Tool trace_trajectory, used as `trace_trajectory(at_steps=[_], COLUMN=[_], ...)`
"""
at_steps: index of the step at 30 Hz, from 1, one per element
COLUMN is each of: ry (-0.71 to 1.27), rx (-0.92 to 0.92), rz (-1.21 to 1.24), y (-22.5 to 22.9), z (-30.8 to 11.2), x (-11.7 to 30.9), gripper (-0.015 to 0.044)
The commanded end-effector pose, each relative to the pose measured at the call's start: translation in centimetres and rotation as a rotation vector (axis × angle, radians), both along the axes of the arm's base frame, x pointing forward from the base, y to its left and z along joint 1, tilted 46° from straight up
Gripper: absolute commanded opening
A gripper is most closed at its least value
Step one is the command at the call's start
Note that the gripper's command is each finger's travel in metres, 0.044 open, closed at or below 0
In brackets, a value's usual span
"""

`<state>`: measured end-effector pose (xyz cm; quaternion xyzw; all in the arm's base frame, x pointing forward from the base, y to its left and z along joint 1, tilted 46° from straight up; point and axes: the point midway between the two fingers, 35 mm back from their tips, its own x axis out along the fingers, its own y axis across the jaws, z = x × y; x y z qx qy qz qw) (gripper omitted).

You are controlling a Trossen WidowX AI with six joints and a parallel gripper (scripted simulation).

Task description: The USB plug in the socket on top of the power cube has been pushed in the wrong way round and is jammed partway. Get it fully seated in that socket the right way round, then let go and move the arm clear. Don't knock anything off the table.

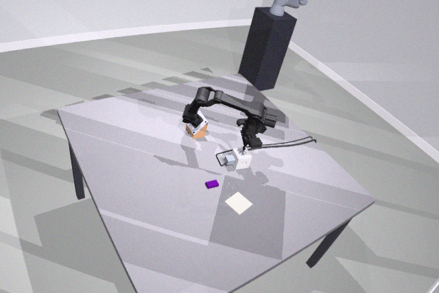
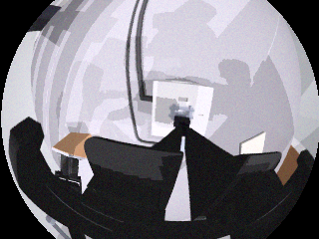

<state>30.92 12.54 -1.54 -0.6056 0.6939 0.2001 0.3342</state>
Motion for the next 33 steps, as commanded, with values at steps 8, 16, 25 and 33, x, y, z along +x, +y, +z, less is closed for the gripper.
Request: trace_trajectory(at_steps=[8,16,25,33], ry=[0.004,0.006,0.010,0.012], rx=[-0.003,-0.002,-0.002,-0.002], rz=[0.011,0.013,0.017,0.020], y=[-0.15,-0.22,-0.30,-0.37], z=[-0.08,-0.14,-0.22,-0.28], x=[0.06,0.07,0.08,0.08], gripper=[0.0000,0.0000,0.0000,0.0000])
